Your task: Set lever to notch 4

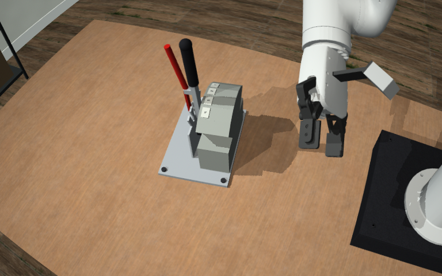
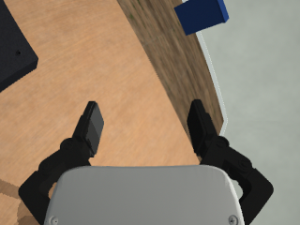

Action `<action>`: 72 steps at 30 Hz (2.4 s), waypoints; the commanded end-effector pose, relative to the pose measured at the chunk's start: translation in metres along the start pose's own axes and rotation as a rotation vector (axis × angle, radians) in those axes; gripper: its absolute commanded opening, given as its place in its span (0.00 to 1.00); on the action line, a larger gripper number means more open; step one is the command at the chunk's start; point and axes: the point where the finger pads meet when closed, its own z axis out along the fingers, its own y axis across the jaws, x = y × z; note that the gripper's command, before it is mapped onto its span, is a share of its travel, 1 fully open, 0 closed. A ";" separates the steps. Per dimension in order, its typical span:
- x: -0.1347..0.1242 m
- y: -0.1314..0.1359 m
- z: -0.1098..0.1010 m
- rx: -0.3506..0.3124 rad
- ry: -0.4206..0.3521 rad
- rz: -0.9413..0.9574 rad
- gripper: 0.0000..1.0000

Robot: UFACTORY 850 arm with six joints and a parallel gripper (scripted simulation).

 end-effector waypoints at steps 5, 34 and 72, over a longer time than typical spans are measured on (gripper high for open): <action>-0.035 0.031 -0.036 0.093 -0.176 0.164 1.00; -0.111 0.097 -0.117 0.281 -0.572 0.533 1.00; -0.182 0.161 -0.193 0.451 -0.946 0.881 1.00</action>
